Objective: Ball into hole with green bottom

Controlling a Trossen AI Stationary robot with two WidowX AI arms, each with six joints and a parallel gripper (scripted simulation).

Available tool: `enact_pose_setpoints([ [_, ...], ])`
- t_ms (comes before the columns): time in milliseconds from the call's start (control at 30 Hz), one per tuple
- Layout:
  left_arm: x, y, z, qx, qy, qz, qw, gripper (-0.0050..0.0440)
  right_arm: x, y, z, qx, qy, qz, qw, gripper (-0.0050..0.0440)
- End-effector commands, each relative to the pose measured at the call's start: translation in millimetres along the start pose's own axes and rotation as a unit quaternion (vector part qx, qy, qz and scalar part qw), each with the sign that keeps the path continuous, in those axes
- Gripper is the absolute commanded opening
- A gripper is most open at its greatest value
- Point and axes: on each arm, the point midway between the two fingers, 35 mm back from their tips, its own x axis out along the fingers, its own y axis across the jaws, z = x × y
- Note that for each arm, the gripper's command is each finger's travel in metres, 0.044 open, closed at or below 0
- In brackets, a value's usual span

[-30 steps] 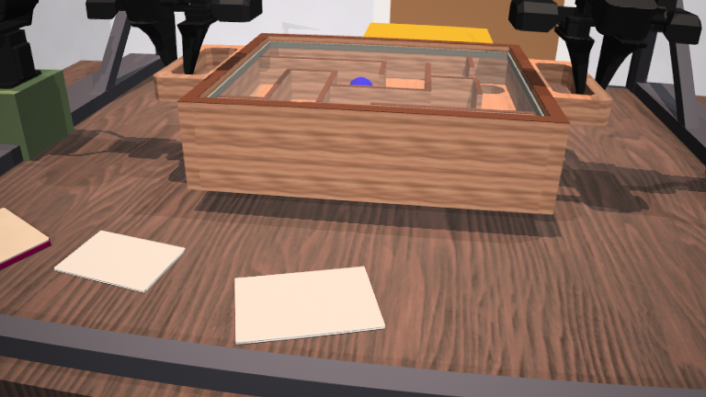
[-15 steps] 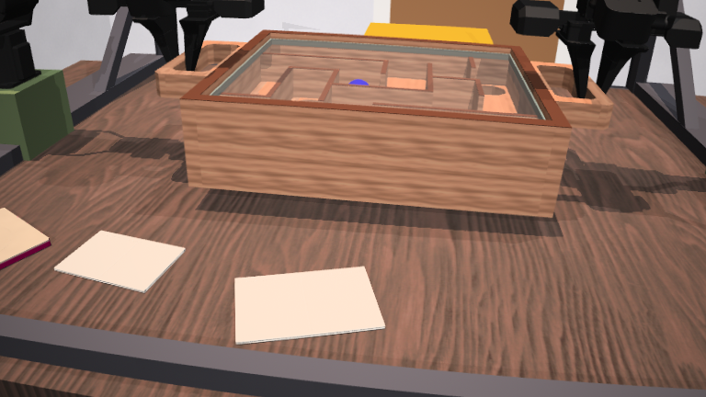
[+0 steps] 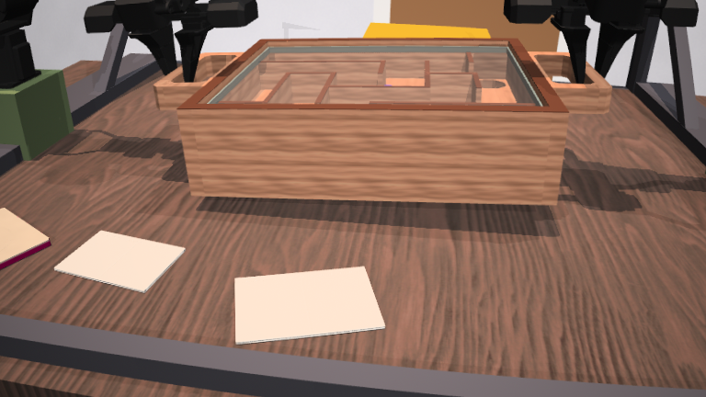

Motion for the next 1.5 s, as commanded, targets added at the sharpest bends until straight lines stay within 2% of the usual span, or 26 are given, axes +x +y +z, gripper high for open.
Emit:
enact_pose_setpoints([
  [0,-10,-5,0,0.001,0.006,-0.011,1.0,-0.005,-10,7,0,0.0,0.004,0.022,1.0,-0.005],
  [133,-12,-5,0,0.001,0.006,-0.021,1.0,-0.005,-12,8,0,0.0,0.004,0.021,1.0,-0.005],
  [200,3,4,0,-0.001,0.0,-0.026,1.0,-0.005,-18,10,0,0.001,0.002,-0.001,1.0,-0.005],
  [367,11,6,1,0.001,0.012,-0.046,0.999,-0.005,-27,14,1,0.0,0.01,-0.02,1.0,-0.005],
  [600,23,8,0,-0.001,0.002,-0.073,0.997,-0.005,-38,17,0,0.0,0.002,-0.047,0.999,-0.005],
  [633,16,4,0,-0.001,0.003,-0.071,0.997,-0.005,-34,14,0,0.0,0.003,-0.039,0.999,-0.005],
  [733,19,6,0,-0.001,0.001,-0.068,0.998,-0.005,-36,15,0,0.0,0.001,-0.034,0.999,-0.005],
  [800,8,-2,-1,0.001,0.003,-0.051,0.999,-0.005,-24,6,0,-0.001,0.001,-0.026,1.0,-0.005],
  [1167,-11,-7,0,0.001,0.008,-0.008,1.0,-0.005,-5,1,1,0.0,0.006,0.017,1.0,-0.005],
  [1267,-7,-4,1,0.001,0.007,-0.014,1.0,-0.005,-11,5,0,0.0,0.006,0.015,1.0,-0.005],
  [1300,-14,-7,0,0.001,0.008,0.0,1.0,-0.005,-2,0,0,0.0,0.006,0.025,1.0,-0.005],
  [1467,5,5,0,0.0,0.003,-0.029,1.0,-0.005,-20,12,0,0.0,0.004,-0.003,1.0,-0.005],
])
